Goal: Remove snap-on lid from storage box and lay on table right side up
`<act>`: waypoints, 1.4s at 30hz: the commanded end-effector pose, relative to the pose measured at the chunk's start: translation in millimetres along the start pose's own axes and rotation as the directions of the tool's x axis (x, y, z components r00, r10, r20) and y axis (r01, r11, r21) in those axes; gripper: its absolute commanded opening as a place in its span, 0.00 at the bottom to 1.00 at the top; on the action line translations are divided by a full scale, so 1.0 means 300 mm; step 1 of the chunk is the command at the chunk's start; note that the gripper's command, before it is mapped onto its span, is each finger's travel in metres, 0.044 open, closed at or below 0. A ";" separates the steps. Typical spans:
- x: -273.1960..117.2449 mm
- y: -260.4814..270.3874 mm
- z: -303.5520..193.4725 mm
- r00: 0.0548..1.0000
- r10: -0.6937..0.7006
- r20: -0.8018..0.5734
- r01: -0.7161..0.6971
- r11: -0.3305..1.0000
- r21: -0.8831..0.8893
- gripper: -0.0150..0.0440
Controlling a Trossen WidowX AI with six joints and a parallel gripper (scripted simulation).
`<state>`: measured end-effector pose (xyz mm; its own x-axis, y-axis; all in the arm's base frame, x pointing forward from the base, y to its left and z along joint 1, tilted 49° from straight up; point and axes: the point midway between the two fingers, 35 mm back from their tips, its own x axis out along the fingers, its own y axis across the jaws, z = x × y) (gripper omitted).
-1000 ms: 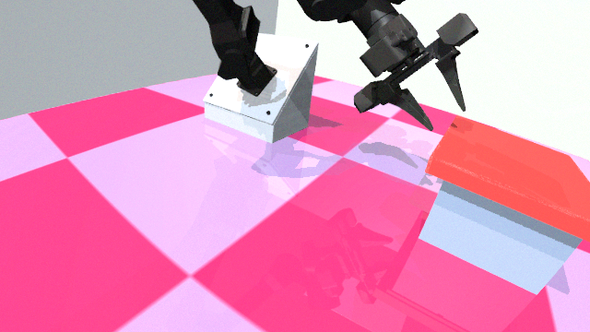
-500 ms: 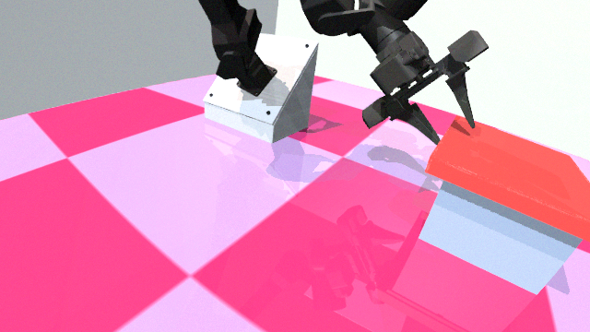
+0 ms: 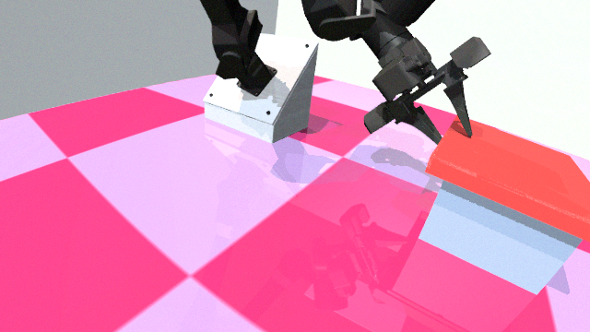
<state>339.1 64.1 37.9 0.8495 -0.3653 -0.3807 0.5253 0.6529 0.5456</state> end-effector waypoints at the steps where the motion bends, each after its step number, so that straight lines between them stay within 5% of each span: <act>1: 0.001 0.001 -0.001 1.000 0.001 -0.002 -0.001 1.000 -0.004 0.51; 4: 0.001 0.001 -0.001 1.000 0.001 -0.002 -0.001 1.000 -0.004 0.47; 9: 0.001 0.001 -0.001 1.000 0.001 -0.002 -0.001 1.000 -0.004 0.25; 42: -0.015 0.012 0.000 1.000 -0.001 0.000 0.001 1.000 -0.001 0.25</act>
<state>337.9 65.6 39.8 0.8458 -0.3690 -0.3853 0.5310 0.6525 0.5407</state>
